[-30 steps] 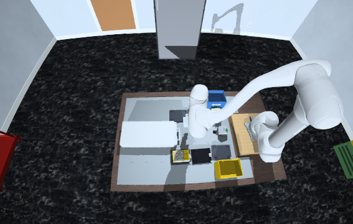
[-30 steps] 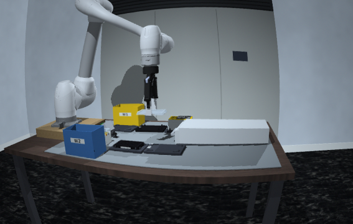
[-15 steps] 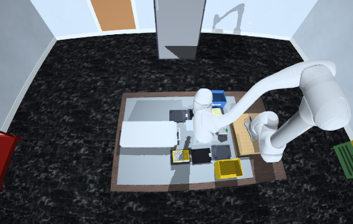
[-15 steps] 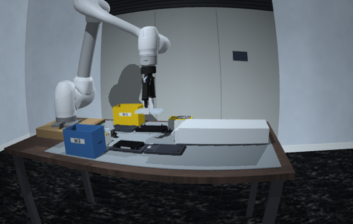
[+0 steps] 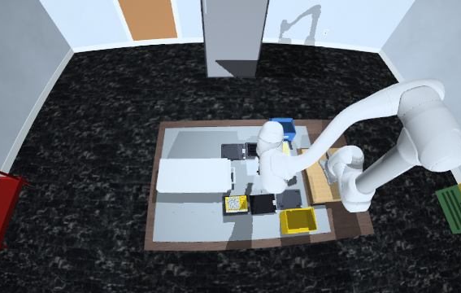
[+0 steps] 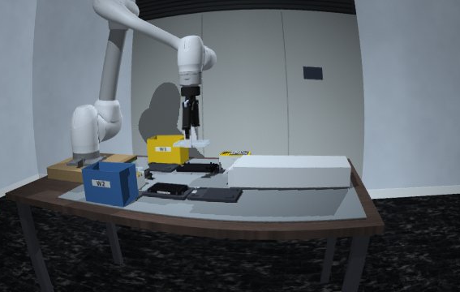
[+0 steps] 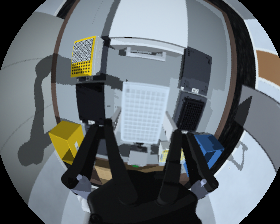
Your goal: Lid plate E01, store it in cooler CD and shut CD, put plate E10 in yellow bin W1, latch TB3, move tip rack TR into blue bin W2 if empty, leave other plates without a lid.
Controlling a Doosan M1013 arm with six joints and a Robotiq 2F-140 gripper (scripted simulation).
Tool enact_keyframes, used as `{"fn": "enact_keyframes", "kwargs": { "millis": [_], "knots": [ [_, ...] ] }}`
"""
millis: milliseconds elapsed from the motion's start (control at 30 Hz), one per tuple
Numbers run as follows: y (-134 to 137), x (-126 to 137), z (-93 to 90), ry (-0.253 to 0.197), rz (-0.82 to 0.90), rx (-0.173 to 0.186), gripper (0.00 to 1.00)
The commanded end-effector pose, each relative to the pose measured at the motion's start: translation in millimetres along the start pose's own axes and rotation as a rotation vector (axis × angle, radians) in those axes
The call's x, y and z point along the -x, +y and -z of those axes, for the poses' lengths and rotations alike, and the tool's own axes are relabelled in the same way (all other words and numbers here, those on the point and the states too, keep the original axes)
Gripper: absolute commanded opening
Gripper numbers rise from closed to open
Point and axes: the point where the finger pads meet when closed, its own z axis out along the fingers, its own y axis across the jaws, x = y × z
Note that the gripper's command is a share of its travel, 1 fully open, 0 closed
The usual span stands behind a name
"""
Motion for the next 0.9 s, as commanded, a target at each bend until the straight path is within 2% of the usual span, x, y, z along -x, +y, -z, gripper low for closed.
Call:
{"fn": "enact_keyframes", "kwargs": {
  "millis": [0,867],
  "knots": [
    [-6.1,4.3,0.1,0.0,0.0,0.0,0.0],
    [-53.9,38.3,0.1,0.0,0.0,0.0,0.0]
  ]
}}
